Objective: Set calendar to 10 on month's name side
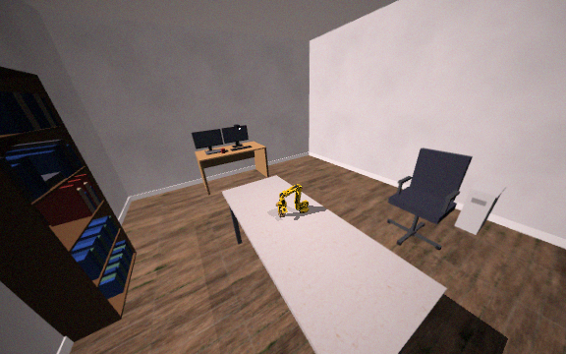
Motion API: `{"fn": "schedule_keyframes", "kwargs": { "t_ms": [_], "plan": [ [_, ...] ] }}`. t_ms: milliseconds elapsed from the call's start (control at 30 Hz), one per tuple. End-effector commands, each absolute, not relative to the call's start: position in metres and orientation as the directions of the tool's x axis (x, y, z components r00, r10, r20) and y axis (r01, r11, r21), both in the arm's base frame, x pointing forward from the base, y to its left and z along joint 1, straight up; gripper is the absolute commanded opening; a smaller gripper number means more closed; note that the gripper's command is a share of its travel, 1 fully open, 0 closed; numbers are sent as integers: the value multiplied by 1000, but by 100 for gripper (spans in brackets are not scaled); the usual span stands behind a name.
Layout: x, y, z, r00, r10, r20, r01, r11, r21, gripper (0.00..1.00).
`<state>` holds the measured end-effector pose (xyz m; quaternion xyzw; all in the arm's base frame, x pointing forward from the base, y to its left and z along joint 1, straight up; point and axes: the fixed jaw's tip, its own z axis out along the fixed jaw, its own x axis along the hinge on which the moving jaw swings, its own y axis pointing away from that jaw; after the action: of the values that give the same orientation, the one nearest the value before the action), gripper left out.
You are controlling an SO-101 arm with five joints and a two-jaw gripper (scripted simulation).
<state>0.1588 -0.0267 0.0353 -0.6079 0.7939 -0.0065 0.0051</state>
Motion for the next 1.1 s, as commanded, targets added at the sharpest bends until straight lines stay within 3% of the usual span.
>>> {"fn": "schedule_keyframes", "kwargs": {
  "t_ms": [0,1067],
  "plan": [
    [161,-28,35,-278,-960,-4,-960,278,-34,0],
    [161,-28,26,-278,-960,-4,-960,278,-34,0]
  ]
}}
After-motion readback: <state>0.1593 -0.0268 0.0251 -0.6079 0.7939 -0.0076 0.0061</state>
